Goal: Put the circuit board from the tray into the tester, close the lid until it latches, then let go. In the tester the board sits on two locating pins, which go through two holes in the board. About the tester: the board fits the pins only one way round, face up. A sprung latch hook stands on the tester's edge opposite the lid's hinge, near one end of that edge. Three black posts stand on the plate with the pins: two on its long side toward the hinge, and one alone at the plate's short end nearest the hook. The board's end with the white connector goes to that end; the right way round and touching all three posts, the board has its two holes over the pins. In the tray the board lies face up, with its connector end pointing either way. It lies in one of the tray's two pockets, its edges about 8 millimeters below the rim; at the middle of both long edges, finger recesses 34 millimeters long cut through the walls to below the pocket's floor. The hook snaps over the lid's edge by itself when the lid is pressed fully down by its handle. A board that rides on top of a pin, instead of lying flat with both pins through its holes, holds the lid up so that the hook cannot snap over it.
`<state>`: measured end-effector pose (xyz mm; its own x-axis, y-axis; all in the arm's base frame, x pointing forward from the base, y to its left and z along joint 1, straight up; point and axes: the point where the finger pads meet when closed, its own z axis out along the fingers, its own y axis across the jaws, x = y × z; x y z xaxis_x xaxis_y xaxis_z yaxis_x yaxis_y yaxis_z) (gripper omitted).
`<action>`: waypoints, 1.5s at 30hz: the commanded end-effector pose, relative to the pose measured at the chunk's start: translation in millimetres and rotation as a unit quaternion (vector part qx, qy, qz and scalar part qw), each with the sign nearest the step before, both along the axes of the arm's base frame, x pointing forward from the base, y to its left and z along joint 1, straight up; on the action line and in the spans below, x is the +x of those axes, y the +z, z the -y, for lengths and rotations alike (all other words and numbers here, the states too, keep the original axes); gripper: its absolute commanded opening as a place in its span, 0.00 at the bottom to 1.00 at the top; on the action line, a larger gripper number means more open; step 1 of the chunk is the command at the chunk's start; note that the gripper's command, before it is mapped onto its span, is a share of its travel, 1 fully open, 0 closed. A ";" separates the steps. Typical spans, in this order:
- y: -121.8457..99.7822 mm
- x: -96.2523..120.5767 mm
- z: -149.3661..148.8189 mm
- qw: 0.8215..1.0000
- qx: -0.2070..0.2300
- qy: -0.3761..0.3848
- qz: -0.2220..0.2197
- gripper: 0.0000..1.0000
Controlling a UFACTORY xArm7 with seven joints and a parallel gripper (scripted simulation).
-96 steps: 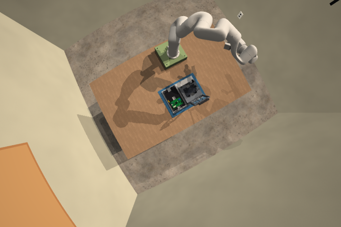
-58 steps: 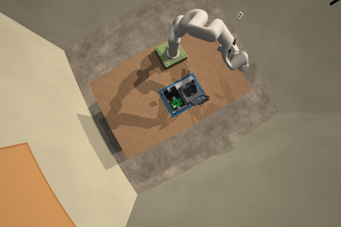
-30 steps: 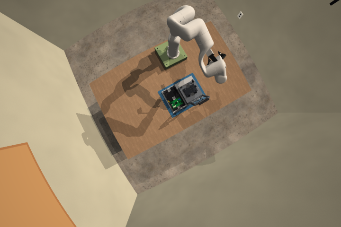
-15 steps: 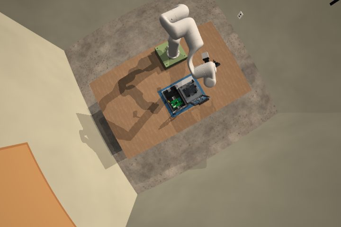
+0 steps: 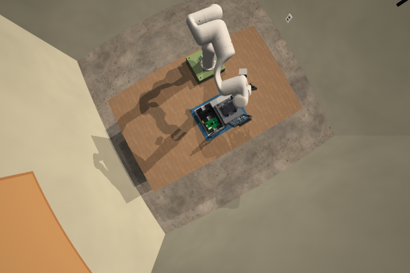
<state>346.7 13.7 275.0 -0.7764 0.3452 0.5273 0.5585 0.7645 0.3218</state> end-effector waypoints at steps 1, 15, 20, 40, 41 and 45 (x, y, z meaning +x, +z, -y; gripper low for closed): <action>-2.1 11.4 33.7 0.996 -0.047 -0.069 0.000 1.00; -8.0 32.1 104.1 0.968 -0.138 -0.211 -0.007 1.00; -10.1 39.7 130.1 0.950 -0.171 -0.262 -0.009 1.00; -17.8 66.2 220.9 0.857 -0.279 -0.432 -0.018 1.00; -18.7 69.3 231.9 0.843 -0.291 -0.451 -0.018 1.00; -20.7 75.8 253.9 0.813 -0.316 -0.489 -0.020 1.00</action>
